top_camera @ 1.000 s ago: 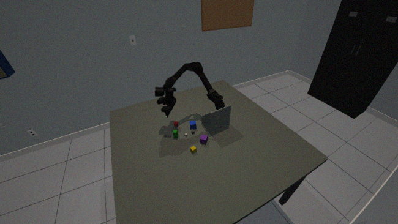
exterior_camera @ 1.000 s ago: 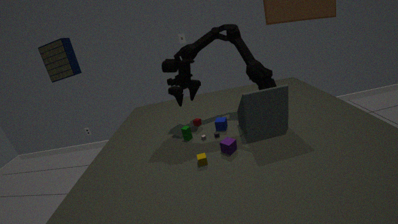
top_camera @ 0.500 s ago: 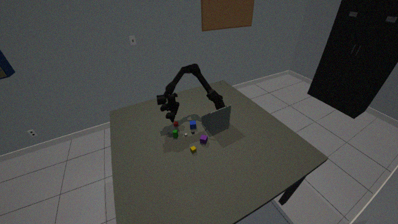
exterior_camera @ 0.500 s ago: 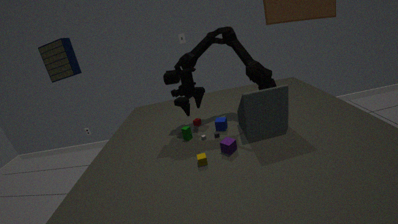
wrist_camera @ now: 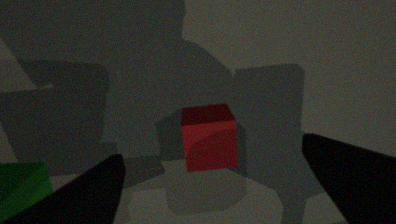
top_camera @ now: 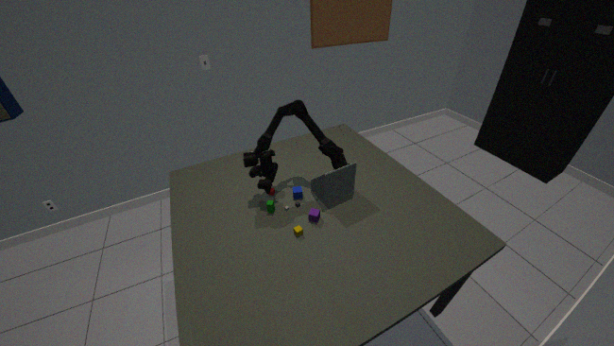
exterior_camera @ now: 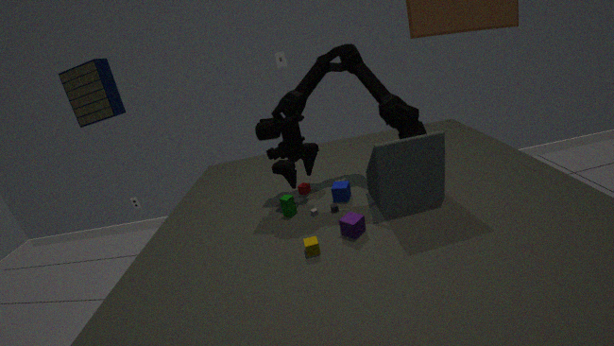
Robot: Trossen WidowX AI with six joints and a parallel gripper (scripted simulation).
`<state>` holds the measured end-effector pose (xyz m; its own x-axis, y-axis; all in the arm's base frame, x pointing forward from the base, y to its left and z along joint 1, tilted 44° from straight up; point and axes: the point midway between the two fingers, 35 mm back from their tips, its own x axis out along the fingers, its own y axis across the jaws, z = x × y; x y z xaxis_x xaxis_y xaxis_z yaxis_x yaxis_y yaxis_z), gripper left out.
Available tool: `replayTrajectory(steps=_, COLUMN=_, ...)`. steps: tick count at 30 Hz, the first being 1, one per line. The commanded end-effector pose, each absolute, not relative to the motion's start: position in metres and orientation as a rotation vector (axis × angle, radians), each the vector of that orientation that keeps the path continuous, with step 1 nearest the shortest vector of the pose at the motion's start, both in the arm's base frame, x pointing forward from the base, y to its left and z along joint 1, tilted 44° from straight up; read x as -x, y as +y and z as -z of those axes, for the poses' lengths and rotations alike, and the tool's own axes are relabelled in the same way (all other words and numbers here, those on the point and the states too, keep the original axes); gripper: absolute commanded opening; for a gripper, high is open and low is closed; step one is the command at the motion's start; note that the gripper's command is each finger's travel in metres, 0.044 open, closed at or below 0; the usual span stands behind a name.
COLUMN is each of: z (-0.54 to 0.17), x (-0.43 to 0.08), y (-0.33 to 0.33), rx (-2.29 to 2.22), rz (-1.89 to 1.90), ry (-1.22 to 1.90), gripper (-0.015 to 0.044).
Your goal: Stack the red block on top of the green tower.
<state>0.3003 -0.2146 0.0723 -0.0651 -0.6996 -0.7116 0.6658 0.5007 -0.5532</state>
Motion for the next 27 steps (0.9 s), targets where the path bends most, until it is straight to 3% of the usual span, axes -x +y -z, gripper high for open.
replayTrajectory(steps=1, z=-0.064, x=-0.298, y=-0.219, rx=0.037, rz=1.117, ry=1.208, gripper=0.0440)
replayTrajectory(steps=27, z=-0.048, x=-0.296, y=-0.235, rx=0.039, rz=1.118, ry=1.207, gripper=0.0440)
